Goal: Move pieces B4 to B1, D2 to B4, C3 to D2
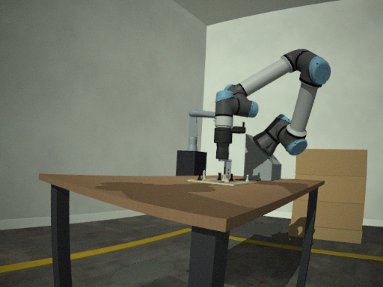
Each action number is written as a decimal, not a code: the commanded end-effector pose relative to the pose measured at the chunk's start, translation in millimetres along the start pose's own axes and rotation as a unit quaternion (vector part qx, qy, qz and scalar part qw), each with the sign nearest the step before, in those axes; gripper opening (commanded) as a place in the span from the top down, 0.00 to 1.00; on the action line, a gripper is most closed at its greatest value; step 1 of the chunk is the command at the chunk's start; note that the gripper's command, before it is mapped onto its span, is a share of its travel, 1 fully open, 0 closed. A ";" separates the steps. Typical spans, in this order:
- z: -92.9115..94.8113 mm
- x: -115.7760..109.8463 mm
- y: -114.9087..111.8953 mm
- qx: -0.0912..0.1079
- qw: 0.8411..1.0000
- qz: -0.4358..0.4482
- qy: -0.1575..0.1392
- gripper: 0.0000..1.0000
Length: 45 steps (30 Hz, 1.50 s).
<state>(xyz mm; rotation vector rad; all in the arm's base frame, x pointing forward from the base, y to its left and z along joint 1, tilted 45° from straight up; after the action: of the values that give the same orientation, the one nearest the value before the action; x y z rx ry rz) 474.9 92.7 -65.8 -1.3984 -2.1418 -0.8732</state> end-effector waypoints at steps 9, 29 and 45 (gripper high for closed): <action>14.9 -0.4 0.4 -0.001 1.000 0.000 -0.001 0.27; 15.2 -0.4 0.4 -0.001 1.000 0.000 -0.001 0.27; 15.2 -0.4 0.4 -0.001 1.000 0.000 -0.001 0.27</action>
<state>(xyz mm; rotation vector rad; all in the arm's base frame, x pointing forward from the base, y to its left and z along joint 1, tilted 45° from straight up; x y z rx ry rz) 474.8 103.8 -77.0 -1.3987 -2.1419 -0.8731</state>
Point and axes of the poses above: the point where the finger pads meet when closed, its own z axis out along the fingers, its own y axis across the jaws, x = y × z, the point moved 3 cm from there along -z, back along the fingers, and after that the axes turned 12 degrees about z, right-handed, at the moved point
